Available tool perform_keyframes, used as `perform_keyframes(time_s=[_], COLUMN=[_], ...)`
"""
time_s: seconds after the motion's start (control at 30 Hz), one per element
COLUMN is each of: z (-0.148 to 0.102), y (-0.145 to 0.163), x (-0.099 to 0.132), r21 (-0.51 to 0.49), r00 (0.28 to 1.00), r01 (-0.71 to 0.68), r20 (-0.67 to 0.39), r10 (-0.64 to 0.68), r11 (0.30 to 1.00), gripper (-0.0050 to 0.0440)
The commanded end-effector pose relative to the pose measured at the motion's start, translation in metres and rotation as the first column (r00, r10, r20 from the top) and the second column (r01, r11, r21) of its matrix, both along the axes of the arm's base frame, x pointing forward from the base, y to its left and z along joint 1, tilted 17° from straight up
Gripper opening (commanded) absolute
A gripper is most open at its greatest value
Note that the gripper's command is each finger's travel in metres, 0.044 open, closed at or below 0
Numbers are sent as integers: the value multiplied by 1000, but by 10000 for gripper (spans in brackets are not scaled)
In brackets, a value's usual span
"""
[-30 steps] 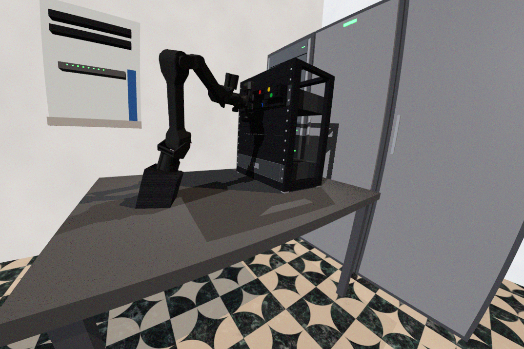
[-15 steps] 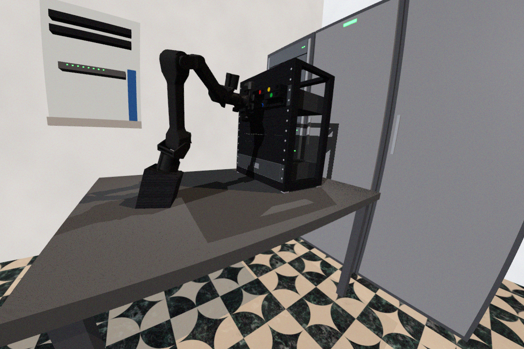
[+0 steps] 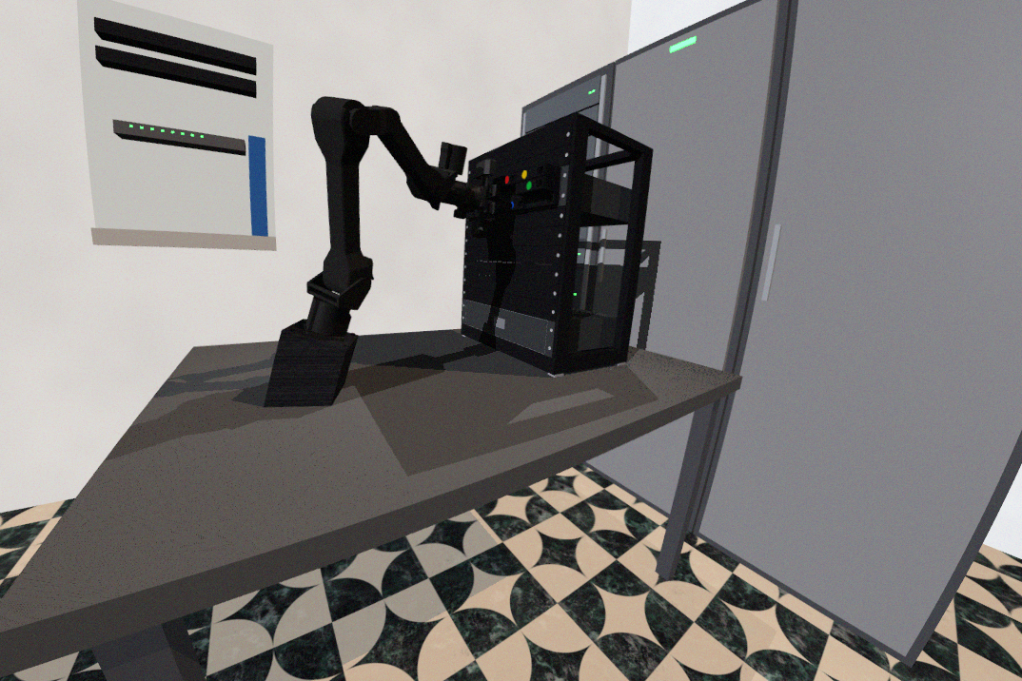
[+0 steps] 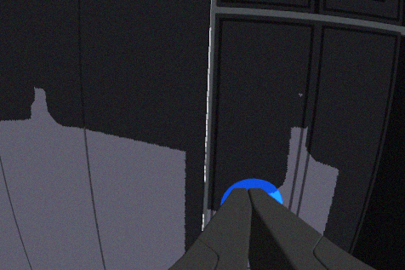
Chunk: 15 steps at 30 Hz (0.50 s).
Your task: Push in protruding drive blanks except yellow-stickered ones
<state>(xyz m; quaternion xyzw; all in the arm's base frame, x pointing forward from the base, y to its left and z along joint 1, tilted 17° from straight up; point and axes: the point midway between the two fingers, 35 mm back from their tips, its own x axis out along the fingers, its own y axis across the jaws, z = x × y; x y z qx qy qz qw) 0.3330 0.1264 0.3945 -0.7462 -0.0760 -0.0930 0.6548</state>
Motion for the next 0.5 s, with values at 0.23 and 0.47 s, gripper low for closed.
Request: perform_keyframes(time_s=[0.23,0.47], z=[18,20], y=[0,0], x=[-3,-2], r21=[25,25], r00=[999,999], r01=[-17,-17], r20=[41,41], r10=[16,16], r11=[1000,1000], gripper=[0,0])
